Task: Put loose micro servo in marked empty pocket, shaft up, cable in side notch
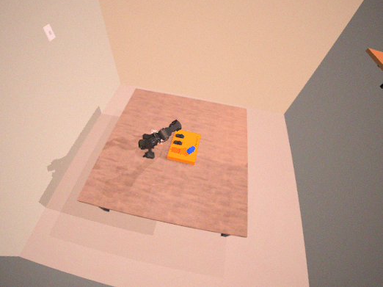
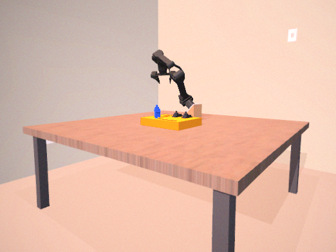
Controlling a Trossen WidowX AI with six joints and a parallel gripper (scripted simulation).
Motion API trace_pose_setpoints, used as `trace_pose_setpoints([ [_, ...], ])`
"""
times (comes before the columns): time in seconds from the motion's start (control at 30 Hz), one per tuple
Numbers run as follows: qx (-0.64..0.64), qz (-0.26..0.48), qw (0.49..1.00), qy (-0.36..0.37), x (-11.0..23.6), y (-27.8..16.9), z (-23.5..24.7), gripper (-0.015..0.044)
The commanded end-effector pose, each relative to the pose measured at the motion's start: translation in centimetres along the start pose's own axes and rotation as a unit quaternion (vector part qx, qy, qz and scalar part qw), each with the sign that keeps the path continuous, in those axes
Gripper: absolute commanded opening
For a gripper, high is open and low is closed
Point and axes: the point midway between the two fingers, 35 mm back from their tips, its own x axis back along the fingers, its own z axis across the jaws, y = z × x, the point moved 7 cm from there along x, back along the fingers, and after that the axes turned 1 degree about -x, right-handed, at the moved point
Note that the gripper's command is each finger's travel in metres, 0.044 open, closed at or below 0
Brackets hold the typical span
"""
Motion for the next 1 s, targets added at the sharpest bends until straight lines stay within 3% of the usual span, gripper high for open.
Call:
trace_pose_setpoints([
  [0.0, -0.001, 0.002, 1.000, 0.000, -0.1, 0.1, 0.0, 0.0426],
  [0.6, -0.018, 0.222, 0.975, 0.016, -6.3, 3.7, 1.6, 0.0440],
  [0.97, -0.010, 0.363, 0.931, -0.032, -11.2, 1.7, 5.6, 0.0440],
])
